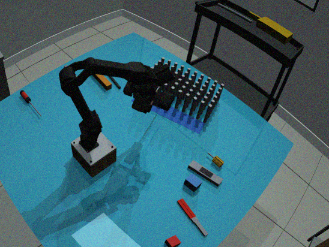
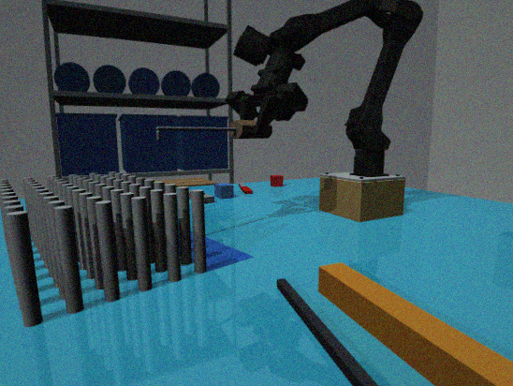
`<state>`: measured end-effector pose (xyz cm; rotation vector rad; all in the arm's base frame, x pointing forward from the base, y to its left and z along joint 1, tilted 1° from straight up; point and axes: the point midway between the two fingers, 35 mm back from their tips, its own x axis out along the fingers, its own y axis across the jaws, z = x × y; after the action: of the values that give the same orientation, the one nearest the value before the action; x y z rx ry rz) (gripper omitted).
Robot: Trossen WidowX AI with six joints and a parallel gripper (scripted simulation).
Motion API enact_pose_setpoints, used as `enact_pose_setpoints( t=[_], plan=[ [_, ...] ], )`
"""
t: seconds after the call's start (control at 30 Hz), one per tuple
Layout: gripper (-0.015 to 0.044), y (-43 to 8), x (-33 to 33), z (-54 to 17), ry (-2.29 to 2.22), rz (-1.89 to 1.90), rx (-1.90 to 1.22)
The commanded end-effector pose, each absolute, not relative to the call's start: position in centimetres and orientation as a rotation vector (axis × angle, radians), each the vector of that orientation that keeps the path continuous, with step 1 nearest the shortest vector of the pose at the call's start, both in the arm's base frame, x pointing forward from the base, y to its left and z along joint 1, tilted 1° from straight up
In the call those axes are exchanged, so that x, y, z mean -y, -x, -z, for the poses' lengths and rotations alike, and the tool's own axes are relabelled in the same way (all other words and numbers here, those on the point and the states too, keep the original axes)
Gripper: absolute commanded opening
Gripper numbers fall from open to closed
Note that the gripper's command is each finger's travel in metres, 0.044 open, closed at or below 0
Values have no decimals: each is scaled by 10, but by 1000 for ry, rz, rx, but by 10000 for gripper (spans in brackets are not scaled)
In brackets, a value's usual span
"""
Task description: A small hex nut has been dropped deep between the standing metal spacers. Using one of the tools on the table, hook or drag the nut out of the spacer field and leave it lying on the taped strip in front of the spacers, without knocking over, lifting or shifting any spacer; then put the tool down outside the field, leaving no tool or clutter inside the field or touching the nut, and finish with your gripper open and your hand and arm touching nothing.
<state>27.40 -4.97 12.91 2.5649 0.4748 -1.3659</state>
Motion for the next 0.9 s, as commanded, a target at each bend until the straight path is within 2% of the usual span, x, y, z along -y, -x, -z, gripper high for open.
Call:
enact_pose_setpoints(
  t=[0.0,0.3,0.87],
  plan=[
    [0,-268,65,-130,-2598,1374,-415],
    [0,-266,81,-120,-2628,1386,-349],
    [0,-276,87,-13,-2628,1382,-353]
  ],
)
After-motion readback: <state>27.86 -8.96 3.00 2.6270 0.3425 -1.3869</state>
